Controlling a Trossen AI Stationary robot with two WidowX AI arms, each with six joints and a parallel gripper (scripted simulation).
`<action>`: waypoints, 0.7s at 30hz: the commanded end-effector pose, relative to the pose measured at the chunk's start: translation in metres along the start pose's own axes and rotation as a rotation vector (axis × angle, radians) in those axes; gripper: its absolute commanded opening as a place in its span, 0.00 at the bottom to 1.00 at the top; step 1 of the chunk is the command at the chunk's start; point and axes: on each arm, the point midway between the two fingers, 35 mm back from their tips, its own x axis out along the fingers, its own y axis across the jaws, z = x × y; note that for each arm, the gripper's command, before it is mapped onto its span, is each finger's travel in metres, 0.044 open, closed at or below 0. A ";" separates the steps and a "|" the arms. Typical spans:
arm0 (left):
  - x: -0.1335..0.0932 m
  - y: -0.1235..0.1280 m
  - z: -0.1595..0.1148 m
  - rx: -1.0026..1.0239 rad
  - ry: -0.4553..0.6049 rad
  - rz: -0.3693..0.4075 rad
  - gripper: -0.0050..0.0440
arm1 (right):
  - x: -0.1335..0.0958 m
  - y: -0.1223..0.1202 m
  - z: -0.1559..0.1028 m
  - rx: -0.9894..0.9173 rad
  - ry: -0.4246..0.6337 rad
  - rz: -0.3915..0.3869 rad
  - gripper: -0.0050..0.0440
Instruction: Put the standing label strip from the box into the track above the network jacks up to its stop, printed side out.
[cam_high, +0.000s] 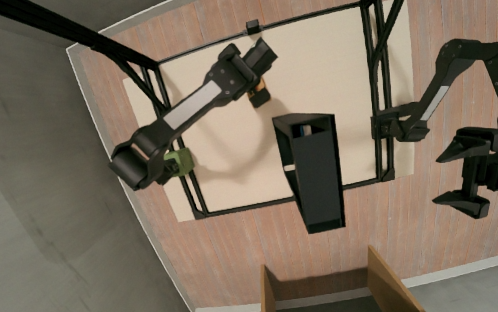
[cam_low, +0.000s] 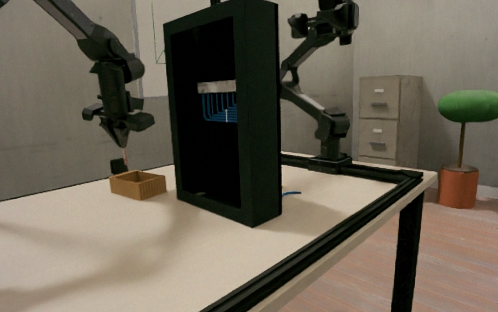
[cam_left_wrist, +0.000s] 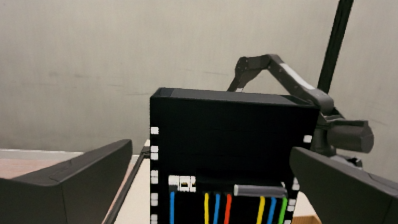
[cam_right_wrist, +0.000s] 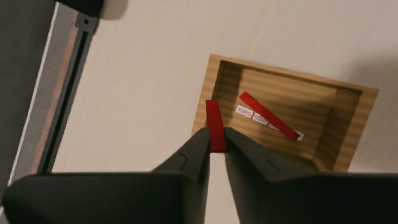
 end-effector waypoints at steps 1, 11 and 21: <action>0.000 -0.001 0.003 0.009 -0.002 0.000 1.00 | -0.008 0.001 0.007 -0.020 -0.035 0.016 0.00; 0.000 -0.001 0.003 0.009 -0.002 0.000 1.00 | -0.005 0.003 0.012 -0.066 -0.067 0.049 0.00; 0.000 -0.001 0.003 0.009 -0.002 0.000 1.00 | -0.002 0.005 0.017 -0.115 -0.102 0.082 0.00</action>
